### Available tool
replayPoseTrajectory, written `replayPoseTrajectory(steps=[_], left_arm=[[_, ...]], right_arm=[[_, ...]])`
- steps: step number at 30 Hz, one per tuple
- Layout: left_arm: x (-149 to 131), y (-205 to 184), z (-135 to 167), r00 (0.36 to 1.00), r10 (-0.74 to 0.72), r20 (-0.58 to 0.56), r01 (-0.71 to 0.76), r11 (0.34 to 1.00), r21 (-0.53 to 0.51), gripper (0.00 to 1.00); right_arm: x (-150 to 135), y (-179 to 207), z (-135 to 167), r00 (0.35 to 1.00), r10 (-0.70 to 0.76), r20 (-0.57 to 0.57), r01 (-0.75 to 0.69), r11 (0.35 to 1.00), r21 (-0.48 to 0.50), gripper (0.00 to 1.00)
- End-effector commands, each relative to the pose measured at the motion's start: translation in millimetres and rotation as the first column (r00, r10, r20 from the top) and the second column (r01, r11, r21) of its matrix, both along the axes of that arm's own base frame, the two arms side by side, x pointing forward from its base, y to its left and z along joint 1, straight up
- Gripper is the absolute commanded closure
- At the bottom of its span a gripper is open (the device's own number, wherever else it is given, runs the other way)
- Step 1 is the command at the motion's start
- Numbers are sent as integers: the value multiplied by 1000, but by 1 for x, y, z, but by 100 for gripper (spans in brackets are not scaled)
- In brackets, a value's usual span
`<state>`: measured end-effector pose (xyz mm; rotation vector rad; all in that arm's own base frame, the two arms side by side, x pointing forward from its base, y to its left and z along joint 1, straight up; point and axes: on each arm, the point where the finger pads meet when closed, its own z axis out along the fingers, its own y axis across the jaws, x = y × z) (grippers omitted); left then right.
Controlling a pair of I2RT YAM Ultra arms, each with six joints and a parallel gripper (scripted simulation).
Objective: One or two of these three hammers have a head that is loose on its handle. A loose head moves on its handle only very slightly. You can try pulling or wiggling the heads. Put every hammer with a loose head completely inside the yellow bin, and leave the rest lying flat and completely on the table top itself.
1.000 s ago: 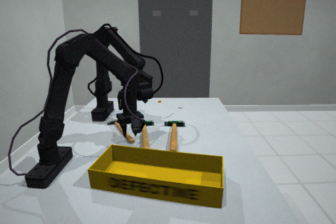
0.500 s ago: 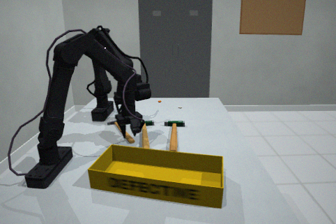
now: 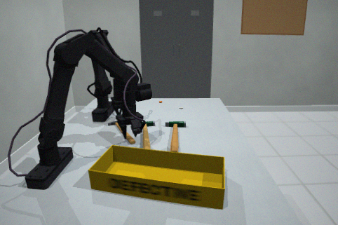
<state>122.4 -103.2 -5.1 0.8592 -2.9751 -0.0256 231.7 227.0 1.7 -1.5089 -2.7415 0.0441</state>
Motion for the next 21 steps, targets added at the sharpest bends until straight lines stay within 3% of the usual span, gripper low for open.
replayPoseTrajectory(steps=[1, 21], left_arm=[[8, -3, 2, 998, 7, 55, -7, 1000, -9, 63], [15, -1, -18, 998, 14, 54, -14, 1000, 3, 63]], right_arm=[[4, 4, 9, 1000, 4, 30, -5, 1000, 24, 53], [4, 7, -15, 1000, 12, 24, -12, 1000, 19, 53]])
